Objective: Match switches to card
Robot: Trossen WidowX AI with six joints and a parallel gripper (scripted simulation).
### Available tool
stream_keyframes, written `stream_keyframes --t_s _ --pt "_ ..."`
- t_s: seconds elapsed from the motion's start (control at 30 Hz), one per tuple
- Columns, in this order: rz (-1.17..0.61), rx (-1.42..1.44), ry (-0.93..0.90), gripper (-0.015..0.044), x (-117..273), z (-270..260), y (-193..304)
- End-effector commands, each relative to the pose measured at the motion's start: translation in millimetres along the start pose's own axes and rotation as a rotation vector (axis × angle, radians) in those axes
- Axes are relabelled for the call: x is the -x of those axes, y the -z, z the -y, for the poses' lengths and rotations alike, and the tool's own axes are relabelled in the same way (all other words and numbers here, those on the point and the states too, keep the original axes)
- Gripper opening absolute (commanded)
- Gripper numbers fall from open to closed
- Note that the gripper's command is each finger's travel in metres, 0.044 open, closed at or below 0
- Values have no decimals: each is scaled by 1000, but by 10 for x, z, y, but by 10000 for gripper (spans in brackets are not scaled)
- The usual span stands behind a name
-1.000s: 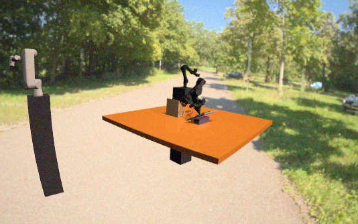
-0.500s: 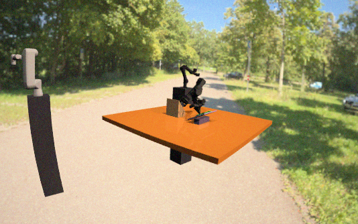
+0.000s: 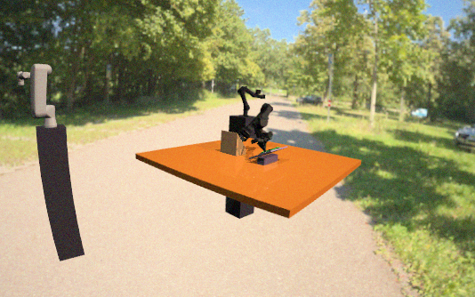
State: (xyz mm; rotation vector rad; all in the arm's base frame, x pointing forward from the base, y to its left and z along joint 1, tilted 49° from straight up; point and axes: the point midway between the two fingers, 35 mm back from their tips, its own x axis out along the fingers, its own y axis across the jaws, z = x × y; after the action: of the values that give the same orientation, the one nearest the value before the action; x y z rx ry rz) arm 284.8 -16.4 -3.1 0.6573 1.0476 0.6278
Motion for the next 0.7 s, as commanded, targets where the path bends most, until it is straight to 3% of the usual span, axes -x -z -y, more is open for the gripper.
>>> stream_keyframes --t_s 0.0,0.17,0.67 --pt "2 0 3 0 80 12 -2" --pt "24 -6 0 0 624 8 29" --pt "26 -7 -1 0 721 -162 -276"
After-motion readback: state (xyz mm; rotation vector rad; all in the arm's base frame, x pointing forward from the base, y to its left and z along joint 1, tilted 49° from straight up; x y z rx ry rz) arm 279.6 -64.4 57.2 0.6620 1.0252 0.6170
